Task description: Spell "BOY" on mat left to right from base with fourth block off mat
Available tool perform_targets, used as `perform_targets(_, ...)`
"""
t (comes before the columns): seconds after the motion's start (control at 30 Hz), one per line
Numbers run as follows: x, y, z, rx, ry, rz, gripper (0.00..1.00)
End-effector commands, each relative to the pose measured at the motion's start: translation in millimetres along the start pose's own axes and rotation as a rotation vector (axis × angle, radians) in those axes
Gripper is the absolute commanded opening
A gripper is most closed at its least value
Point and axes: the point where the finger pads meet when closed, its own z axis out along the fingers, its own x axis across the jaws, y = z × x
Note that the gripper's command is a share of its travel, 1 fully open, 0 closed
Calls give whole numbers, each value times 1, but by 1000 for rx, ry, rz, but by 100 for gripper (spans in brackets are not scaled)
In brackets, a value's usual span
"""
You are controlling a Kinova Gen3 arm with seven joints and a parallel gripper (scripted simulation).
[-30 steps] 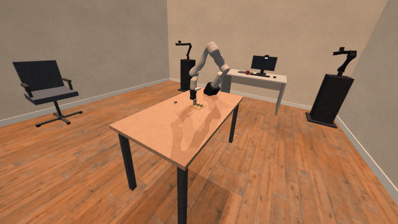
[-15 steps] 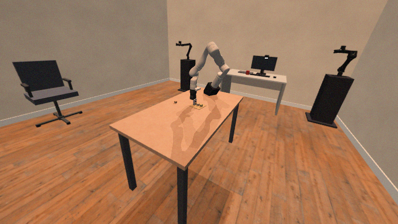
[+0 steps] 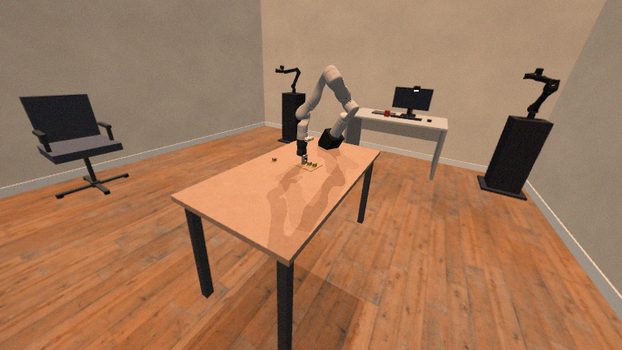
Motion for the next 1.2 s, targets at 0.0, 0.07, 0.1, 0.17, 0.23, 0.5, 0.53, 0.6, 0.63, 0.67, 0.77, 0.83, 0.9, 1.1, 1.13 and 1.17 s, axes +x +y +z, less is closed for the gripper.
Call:
perform_targets(0.0, 1, 0, -1, -1, 1, 0, 67)
perform_targets(0.07, 1, 0, -1, -1, 1, 0, 73)
perform_targets(0.1, 1, 0, -1, -1, 1, 0, 73)
perform_targets(0.17, 1, 0, -1, -1, 1, 0, 79)
perform_targets(0.23, 1, 0, -1, -1, 1, 0, 79)
perform_targets(0.5, 1, 0, -1, -1, 1, 0, 79)
perform_targets(0.53, 1, 0, -1, -1, 1, 0, 79)
perform_targets(0.6, 1, 0, -2, -1, 1, 0, 79)
perform_targets(0.63, 1, 0, -4, -1, 1, 0, 79)
perform_targets(0.67, 0, 0, -6, -1, 1, 0, 79)
perform_targets(0.77, 0, 0, -11, -1, 1, 0, 79)
perform_targets(0.83, 0, 0, -15, -1, 1, 0, 79)
perform_targets(0.9, 0, 0, -23, -1, 1, 0, 79)
perform_targets(1.1, 0, 0, -55, -1, 1, 0, 79)
perform_targets(1.13, 0, 0, -61, -1, 1, 0, 79)
perform_targets(1.17, 0, 0, -66, -1, 1, 0, 79)
